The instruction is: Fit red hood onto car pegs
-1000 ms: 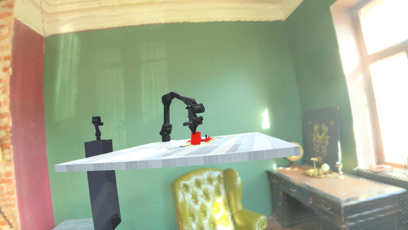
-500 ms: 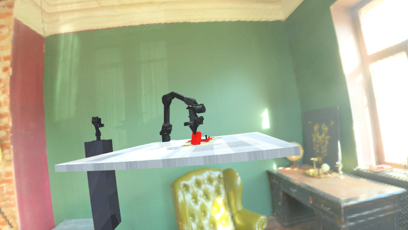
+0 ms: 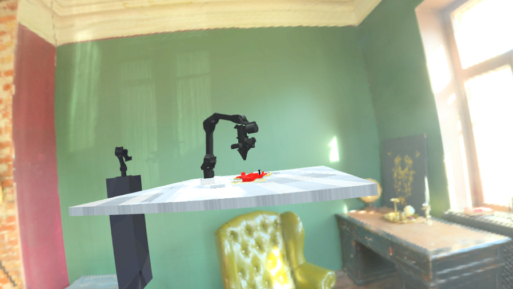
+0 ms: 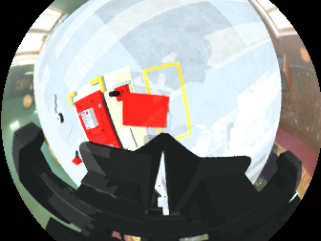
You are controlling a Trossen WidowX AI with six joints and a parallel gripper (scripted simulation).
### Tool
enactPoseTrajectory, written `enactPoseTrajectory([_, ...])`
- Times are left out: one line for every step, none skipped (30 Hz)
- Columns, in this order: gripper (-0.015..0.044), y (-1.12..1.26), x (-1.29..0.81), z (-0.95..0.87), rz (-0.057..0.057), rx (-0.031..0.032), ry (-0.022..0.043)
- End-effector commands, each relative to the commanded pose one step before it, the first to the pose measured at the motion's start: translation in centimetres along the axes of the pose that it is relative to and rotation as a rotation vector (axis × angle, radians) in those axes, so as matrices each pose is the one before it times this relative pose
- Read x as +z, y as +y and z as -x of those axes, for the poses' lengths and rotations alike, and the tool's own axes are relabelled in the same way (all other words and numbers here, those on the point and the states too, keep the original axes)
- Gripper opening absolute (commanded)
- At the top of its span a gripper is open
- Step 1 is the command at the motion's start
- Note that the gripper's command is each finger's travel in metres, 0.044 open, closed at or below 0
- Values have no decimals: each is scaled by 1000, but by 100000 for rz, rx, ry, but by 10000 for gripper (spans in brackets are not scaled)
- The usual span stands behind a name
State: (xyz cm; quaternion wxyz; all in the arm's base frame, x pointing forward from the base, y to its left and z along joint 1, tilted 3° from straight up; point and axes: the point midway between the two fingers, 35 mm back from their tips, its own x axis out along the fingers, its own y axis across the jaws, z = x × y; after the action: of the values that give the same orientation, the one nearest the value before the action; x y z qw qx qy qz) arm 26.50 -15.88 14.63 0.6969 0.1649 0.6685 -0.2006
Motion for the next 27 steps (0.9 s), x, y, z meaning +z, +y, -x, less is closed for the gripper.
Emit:
enactPoseTrajectory([0,-98,-231,2593,-435,-402,-1331])
enactPoseTrajectory([0,0,0,0,0,0,0])
enactPoseTrajectory([0,0,0,0,0,0,0])
enactPoseTrajectory([0,0,0,0,0,0,0])
enactPoseTrajectory([0,60,177,-572,396,415,-523])
enactPoseTrajectory([0,0,0,0,0,0,0])
enactPoseTrajectory([0,0,0,0,0,0,0])
enactPoseTrajectory([0,0,0,0,0,0,0])
enactPoseTrajectory([0,0,0,0,0,0,0])
enactPoseTrajectory([0,0,0,0,0,0,0])
enactPoseTrajectory([0,0,0,0,0,0,0])
enactPoseTrajectory([0,0,0,0,0,0,0])
enactPoseTrajectory([0,0,0,0,0,0,0])
enactPoseTrajectory([0,0,0,0,0,0,0])
enactPoseTrajectory([0,0,0,0,0,0,0])
enactPoseTrajectory([0,0,0,0,0,0,0])
enactPoseTrajectory([0,0,0,0,0,0,0])
enactPoseTrajectory([0,0,0,0,0,0,0])
enactPoseTrajectory([0,0,0,0,0,0,0])
enactPoseTrajectory([0,0,0,0,0,0,0])
enactPoseTrajectory([0,0,0,0,0,0,0])
enactPoseTrajectory([0,0,0,0,0,0,0])
enactPoseTrajectory([0,0,0,0,0,0,0])
enactPoseTrajectory([0,0,0,0,0,0,0])
enactPoseTrajectory([26,32,5,-45,1100,1,4])
enactPoseTrajectory([53,95,14,-134,3301,2,12])
enactPoseTrajectory([79,157,27,-223,5502,4,20])
